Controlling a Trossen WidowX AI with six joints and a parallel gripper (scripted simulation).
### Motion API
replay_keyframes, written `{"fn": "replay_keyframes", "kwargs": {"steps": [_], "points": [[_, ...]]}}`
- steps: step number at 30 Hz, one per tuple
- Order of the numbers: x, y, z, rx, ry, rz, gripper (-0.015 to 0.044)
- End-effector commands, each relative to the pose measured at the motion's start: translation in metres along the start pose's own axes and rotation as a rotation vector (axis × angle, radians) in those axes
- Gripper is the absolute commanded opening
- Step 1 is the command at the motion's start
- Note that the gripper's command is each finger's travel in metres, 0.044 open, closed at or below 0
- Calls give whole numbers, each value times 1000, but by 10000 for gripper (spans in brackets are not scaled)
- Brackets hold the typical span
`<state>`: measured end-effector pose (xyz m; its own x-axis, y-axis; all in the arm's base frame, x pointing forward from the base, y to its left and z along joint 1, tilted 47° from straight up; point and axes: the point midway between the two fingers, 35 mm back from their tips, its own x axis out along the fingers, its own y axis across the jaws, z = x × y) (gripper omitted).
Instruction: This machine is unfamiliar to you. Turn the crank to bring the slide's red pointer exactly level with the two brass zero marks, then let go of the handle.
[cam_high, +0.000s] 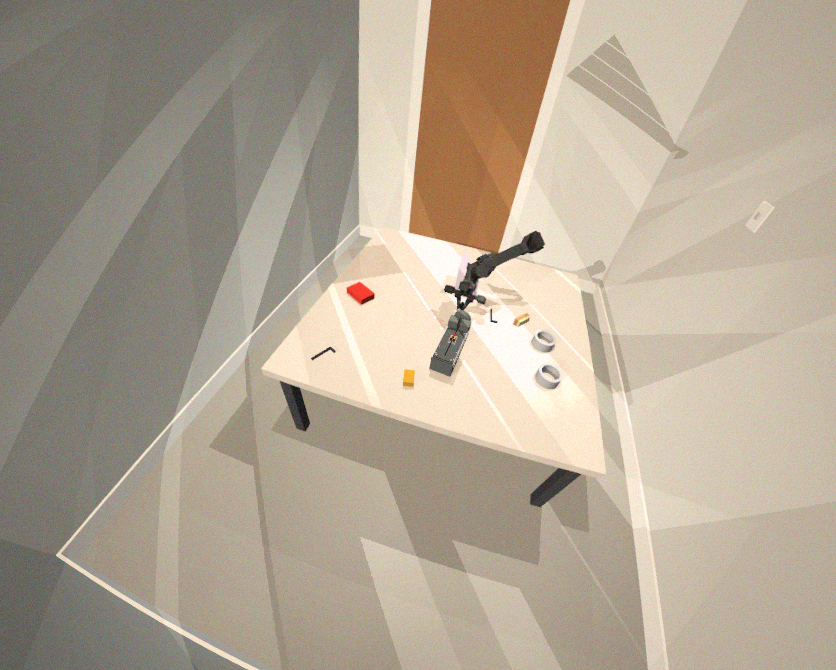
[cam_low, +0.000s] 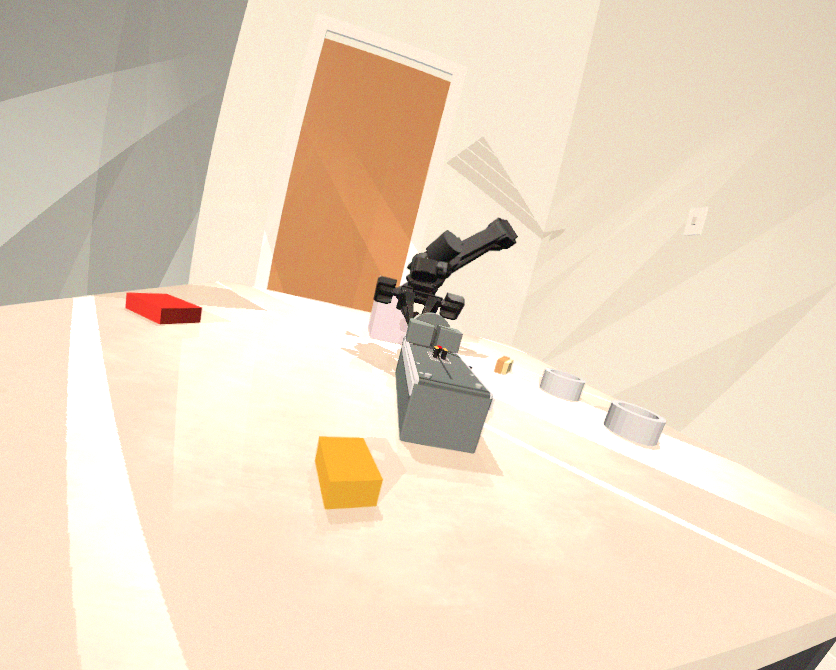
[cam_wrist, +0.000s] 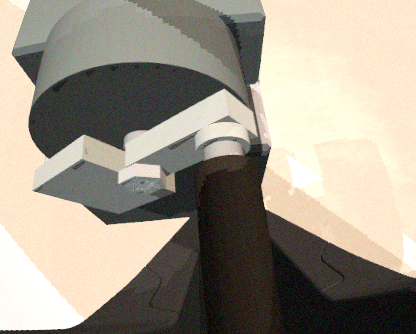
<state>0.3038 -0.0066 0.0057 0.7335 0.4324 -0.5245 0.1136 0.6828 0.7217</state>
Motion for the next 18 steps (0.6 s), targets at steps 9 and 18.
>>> {"fn": "replay_keyframes", "kwargs": {"steps": [9, 18], "points": [[13, -6, -14, 12, 8, -10, 0], [23, -2, -24, 13, 8, -10, 0]]}}
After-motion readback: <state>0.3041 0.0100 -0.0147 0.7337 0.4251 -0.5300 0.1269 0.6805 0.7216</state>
